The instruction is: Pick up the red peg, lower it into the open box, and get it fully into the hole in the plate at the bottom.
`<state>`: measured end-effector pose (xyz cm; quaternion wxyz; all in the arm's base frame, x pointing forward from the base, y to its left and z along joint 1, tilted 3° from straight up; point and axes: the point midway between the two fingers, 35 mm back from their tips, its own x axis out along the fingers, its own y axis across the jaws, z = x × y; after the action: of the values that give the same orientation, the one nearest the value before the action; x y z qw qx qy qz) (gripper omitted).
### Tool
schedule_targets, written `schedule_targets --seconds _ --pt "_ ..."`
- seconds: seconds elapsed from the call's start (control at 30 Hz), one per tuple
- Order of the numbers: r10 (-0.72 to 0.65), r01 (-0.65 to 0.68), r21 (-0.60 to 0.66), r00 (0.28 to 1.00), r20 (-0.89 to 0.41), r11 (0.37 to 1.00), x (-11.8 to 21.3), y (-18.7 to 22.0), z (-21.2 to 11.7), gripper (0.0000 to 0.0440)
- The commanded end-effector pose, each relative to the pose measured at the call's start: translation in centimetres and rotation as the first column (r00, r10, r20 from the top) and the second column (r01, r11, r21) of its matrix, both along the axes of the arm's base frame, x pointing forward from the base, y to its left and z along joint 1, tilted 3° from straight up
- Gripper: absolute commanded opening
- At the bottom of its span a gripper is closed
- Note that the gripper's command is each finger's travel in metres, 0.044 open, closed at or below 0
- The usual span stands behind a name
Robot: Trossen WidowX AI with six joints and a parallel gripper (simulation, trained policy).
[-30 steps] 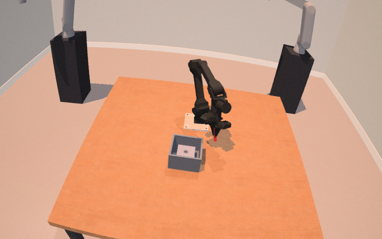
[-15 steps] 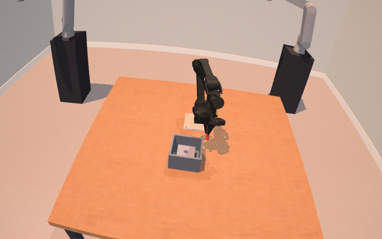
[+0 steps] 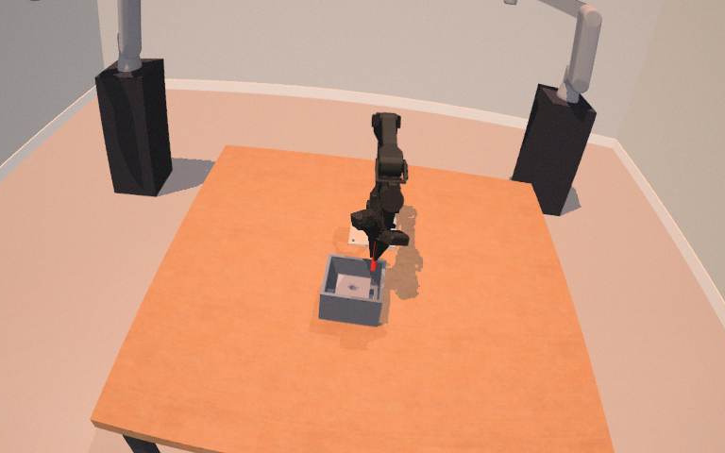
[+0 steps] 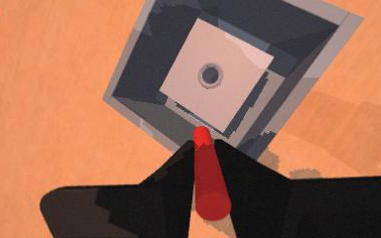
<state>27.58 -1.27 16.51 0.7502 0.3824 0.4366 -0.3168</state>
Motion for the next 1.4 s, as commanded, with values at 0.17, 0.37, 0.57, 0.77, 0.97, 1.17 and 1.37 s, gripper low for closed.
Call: schedule_targets --seconds 0.17,0.37,0.57,0.77,0.97,1.17,1.37 --pt "-0.037 0.036 -0.009 0.999 -0.011 0.999 1.4 -2.2 -0.7 0.0002" --pt "-0.056 0.056 -0.003 0.998 -0.028 0.998 2.3 -3.4 -1.4 0.0006" --pt "-0.065 0.066 0.009 0.996 -0.057 0.998 2.9 -4.3 -2.5 0.0009" --pt "-0.063 0.064 0.015 0.993 -0.097 0.998 3.5 -4.8 -4.1 0.0005" --pt "-0.042 0.043 0.010 0.989 -0.142 0.999 4.0 -5.2 -5.6 0.0113" --pt "-0.014 0.014 -0.004 0.983 -0.186 1.000 4.5 -5.7 -5.9 0.0154" --pt "0.016 -0.019 -0.013 0.981 -0.191 1.000 5.8 -6.1 -5.1 0.0144"
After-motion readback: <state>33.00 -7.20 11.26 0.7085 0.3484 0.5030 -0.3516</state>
